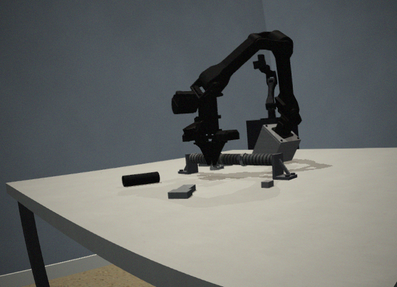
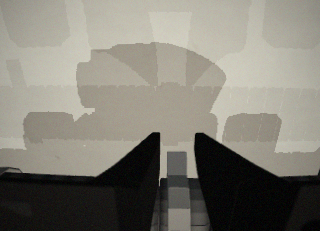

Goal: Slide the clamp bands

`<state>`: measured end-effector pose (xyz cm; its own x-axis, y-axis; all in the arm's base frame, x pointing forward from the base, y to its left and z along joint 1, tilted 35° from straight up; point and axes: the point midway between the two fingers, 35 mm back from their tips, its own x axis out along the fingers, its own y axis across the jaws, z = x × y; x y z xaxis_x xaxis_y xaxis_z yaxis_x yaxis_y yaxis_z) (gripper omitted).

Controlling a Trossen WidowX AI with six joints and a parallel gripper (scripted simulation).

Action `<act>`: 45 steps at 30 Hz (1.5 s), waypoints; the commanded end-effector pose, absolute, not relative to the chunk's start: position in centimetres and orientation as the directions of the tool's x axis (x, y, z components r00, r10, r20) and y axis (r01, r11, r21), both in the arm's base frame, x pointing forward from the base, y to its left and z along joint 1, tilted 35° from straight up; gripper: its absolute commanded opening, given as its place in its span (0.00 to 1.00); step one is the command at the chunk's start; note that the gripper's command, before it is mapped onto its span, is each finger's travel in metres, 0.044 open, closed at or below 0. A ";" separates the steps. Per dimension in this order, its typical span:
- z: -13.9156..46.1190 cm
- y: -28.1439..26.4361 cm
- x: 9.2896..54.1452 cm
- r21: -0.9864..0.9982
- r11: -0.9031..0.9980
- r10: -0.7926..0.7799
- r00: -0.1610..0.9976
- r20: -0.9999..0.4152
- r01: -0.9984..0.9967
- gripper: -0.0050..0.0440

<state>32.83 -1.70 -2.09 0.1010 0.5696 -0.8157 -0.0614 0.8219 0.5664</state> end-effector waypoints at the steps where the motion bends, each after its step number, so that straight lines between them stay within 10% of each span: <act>1: -0.9 -2.6 32.9 0.564 0.823 0.568 0.105 -0.817 -0.065 0.29; 14: 1.9 -4.5 32.5 0.564 0.823 0.568 0.105 -0.816 -0.065 0.29; 31: 1.6 -4.3 32.4 0.571 0.819 0.573 0.103 -0.813 -0.059 1.00; 45: 1.6 -4.3 32.4 0.571 0.819 0.573 0.103 -0.813 -0.059 1.00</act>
<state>32.41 -4.34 1.65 0.1025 0.5733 -0.8129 -0.0587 0.8193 0.5704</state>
